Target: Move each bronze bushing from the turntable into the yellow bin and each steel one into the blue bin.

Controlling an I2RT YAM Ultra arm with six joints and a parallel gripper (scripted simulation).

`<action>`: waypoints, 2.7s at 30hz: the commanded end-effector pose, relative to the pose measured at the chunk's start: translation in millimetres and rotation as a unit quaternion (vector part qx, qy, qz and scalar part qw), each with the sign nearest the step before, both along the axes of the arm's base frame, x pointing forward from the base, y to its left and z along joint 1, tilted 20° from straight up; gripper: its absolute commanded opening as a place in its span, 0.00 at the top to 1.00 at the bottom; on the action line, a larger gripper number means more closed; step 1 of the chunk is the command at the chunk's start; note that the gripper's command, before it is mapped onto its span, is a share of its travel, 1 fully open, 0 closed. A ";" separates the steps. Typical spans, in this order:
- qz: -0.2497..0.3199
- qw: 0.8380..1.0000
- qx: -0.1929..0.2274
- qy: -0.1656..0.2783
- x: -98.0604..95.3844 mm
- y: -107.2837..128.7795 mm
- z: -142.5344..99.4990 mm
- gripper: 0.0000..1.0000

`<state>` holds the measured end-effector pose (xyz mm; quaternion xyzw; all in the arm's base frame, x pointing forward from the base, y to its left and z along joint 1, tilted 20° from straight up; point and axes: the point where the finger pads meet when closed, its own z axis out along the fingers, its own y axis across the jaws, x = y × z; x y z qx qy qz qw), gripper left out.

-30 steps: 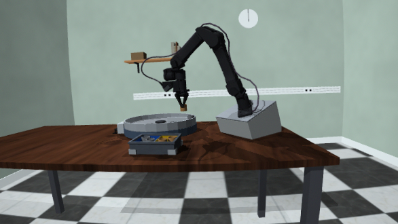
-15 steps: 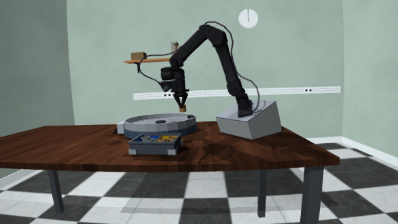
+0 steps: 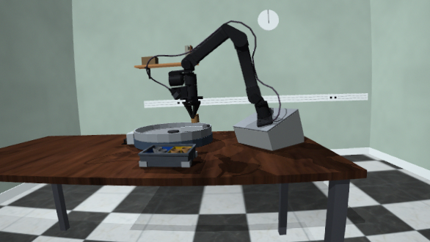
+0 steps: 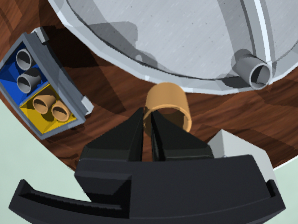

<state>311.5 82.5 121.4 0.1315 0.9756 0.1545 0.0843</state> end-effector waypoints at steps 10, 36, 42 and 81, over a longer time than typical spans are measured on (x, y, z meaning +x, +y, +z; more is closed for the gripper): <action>-0.150 0.988 0.018 0.029 -3.8 62.3 22.5 1.00; -0.363 0.925 0.070 0.088 -27.4 210.3 56.2 1.00; -0.382 0.916 0.075 0.094 -29.4 224.1 59.5 1.00; -0.413 0.901 0.094 0.099 -33.7 244.4 73.0 1.00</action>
